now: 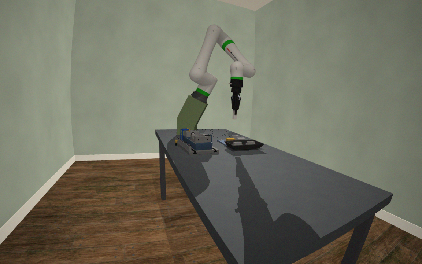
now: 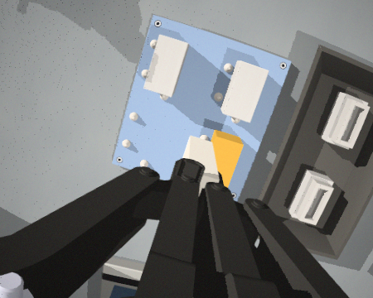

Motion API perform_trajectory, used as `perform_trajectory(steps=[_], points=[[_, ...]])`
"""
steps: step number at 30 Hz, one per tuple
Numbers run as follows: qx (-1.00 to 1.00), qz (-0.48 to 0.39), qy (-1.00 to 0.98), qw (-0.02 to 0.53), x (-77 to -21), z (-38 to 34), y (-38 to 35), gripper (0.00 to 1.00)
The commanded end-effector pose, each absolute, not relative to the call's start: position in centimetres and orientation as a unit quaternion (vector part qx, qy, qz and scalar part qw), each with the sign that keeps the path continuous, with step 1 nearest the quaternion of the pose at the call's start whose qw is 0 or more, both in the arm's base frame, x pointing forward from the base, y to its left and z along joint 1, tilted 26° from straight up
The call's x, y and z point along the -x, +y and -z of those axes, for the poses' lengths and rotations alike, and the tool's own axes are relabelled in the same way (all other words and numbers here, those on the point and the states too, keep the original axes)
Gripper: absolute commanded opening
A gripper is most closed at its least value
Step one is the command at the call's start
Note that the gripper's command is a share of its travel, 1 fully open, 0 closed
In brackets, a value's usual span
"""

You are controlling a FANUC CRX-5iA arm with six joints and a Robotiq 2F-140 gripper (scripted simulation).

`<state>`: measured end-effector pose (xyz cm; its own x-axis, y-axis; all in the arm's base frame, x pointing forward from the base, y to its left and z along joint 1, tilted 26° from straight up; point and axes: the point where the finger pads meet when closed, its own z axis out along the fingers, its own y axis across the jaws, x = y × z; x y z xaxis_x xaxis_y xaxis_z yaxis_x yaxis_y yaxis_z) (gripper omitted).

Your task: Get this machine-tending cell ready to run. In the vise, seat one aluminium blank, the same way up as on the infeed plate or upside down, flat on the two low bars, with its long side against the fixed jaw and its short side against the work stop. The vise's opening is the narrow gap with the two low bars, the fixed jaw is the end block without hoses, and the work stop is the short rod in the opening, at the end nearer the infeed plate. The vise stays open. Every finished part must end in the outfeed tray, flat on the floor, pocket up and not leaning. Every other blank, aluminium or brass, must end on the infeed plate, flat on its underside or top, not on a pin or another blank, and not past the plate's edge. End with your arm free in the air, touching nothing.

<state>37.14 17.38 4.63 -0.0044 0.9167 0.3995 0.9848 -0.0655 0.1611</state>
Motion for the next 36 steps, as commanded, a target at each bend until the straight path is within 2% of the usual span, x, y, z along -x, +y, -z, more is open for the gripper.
perform_trajectory(steps=[1,7,8,36], points=[[0.704,0.204,-0.676,0.074,-34.1,-5.4,20.2,0.0],[0.703,0.208,-0.676,0.076,-32.2,-5.7,21.7,0.0],[0.703,0.208,-0.676,0.076,-32.2,-5.7,21.7,0.4],[0.703,0.208,-0.676,0.076,-32.2,-5.7,21.7,0.4]])
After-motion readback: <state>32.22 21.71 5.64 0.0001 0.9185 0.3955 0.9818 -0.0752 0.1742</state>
